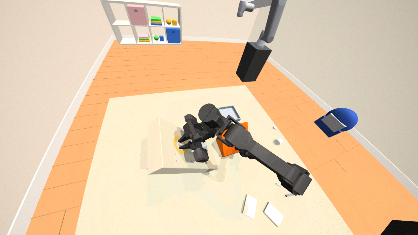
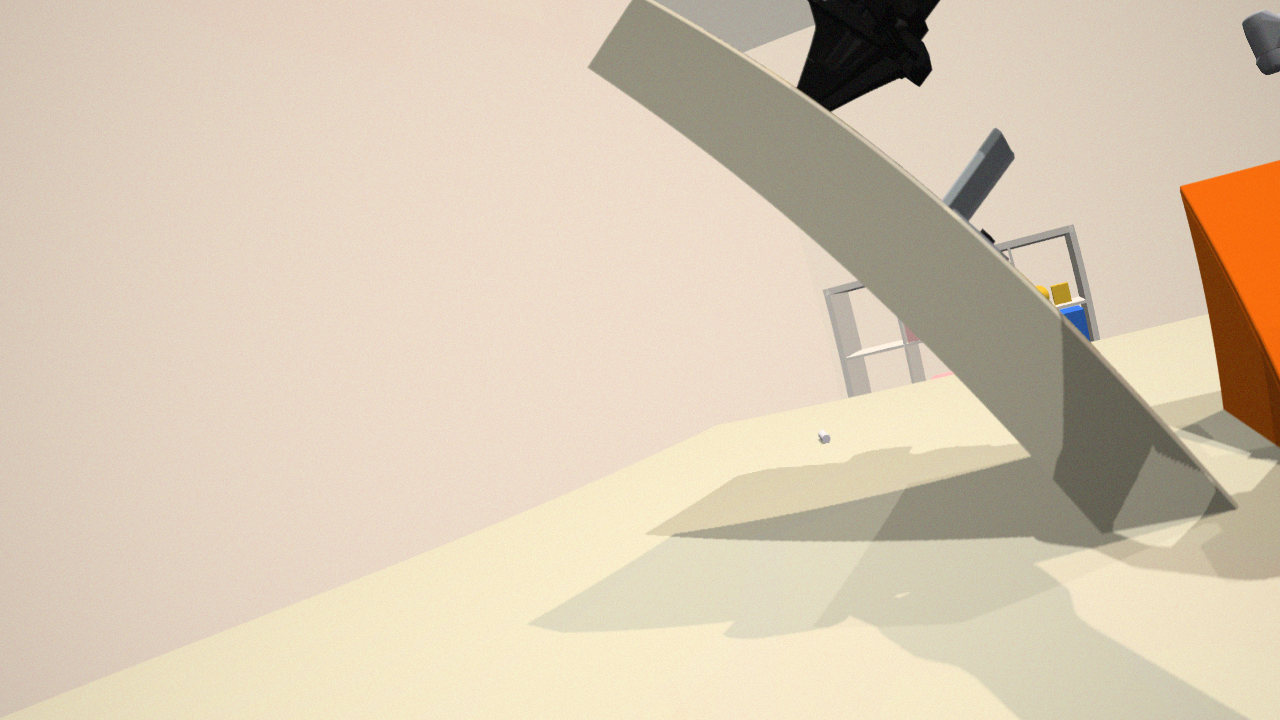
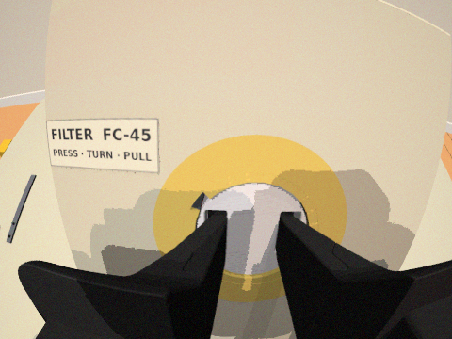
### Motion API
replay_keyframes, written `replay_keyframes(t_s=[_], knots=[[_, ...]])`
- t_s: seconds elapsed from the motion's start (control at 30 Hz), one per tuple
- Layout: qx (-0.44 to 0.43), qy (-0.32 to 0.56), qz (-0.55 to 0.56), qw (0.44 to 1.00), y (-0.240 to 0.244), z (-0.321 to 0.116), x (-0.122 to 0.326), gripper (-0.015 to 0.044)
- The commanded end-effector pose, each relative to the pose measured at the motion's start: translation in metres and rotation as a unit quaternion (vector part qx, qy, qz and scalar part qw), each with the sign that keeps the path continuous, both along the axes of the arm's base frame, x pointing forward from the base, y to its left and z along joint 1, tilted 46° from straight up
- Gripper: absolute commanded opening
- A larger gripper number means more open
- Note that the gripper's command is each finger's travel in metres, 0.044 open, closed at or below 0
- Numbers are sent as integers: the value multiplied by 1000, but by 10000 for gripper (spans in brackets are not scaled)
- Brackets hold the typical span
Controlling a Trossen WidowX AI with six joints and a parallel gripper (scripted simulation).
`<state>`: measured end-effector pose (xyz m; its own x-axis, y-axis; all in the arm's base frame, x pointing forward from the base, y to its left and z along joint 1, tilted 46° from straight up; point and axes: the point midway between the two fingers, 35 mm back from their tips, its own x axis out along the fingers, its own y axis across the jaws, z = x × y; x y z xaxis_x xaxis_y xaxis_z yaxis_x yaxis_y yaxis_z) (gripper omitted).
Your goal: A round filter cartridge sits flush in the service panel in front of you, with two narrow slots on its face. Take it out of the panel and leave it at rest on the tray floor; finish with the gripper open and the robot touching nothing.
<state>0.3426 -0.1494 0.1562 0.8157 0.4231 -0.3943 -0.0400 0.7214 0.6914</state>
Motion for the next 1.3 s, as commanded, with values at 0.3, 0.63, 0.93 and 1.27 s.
replay_keyframes(t_s=[0.3,0.63,0.93,1.27], knots=[[178,98,-84,975,4,-3,5,0],[277,150,-133,940,4,-3,5,0],[247,137,-119,952,0,-2,1,0],[244,142,-119,952,-21,13,-35,0]])
